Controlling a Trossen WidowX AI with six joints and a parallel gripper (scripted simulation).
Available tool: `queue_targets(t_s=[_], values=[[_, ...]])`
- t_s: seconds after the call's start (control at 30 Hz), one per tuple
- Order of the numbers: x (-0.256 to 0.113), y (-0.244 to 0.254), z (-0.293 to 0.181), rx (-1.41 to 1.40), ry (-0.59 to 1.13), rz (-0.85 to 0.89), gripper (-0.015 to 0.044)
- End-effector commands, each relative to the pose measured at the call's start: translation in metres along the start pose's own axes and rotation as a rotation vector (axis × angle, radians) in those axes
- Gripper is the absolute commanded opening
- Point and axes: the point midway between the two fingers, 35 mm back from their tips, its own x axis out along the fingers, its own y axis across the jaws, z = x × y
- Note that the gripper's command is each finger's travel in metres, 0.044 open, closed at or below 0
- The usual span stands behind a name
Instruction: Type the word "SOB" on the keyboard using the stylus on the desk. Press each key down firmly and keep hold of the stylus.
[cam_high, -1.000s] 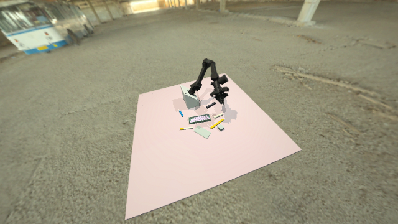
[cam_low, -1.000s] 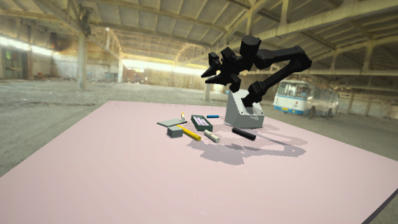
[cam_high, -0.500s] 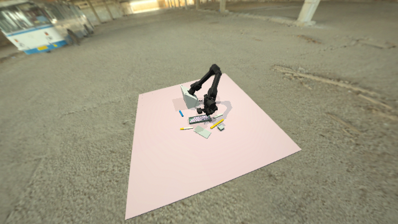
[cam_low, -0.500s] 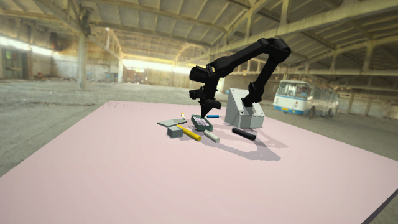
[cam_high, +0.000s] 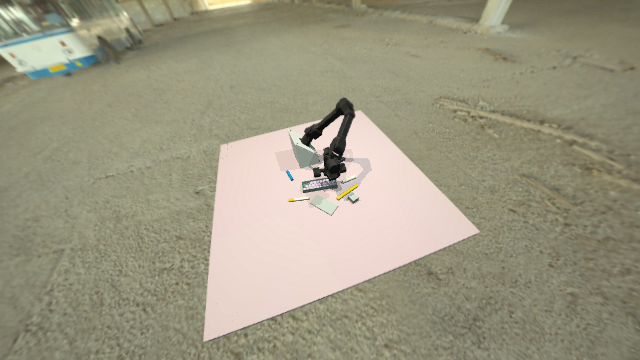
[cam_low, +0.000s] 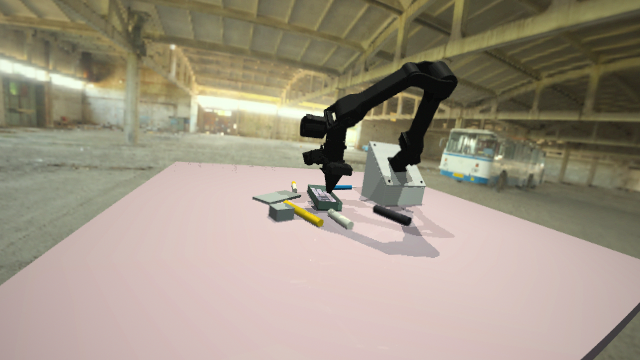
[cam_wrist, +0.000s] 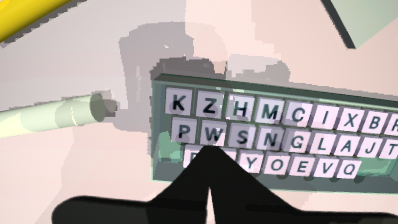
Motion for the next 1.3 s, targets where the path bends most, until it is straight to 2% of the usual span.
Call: queue_targets(t_s=[0.0,0.07,0.2,0.77,0.83,0.97,1.27], values=[[0.001,-0.001,0.0,0.013,0.007,0.006,0.0],[0.001,-0.013,0.001,0.013,0.007,0.004,0.0],[0.001,-0.068,-0.001,0.013,0.007,0.003,0.0],[0.001,-0.07,-0.001,0.013,0.007,0.003,0.0],[0.001,-0.082,0.0,0.013,0.006,0.001,0.0],[0.001,-0.137,-0.002,0.012,0.006,-0.001,0.0],[0.001,-0.14,-0.002,0.012,0.006,0.0,0.0]])
